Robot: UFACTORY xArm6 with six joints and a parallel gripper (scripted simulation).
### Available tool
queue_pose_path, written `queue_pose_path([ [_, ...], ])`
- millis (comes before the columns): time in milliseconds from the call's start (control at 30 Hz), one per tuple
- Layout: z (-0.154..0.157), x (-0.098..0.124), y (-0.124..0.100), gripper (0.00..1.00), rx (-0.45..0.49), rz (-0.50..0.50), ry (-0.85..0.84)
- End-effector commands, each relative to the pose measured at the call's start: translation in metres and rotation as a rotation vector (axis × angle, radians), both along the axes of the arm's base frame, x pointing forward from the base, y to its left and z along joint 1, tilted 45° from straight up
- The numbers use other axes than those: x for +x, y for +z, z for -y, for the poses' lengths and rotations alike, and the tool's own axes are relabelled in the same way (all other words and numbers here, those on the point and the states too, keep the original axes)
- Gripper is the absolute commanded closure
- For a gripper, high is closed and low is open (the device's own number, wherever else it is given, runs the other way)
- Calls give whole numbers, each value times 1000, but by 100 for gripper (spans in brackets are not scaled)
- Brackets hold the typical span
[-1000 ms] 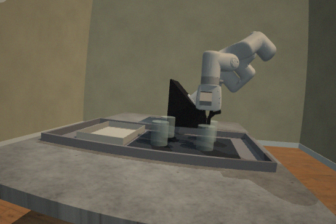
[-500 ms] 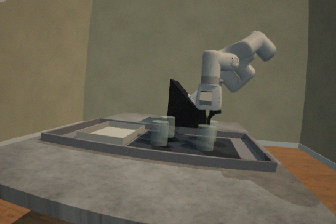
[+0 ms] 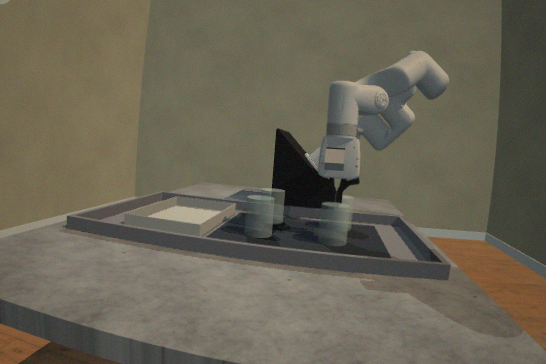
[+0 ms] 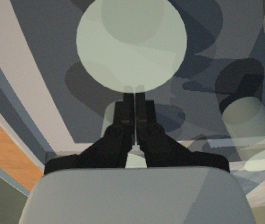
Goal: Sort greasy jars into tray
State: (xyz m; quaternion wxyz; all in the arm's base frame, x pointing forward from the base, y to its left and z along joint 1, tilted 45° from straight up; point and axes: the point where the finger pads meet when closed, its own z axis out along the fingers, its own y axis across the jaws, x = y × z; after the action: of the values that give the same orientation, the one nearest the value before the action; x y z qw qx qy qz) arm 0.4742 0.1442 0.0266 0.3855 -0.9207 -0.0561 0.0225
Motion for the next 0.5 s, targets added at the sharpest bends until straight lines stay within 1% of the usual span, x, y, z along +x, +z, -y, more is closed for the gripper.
queue_pose_path([
  [0,1,2,1,100,0,3,-2],
  [467,2,4,2,100,0,3,-2],
])
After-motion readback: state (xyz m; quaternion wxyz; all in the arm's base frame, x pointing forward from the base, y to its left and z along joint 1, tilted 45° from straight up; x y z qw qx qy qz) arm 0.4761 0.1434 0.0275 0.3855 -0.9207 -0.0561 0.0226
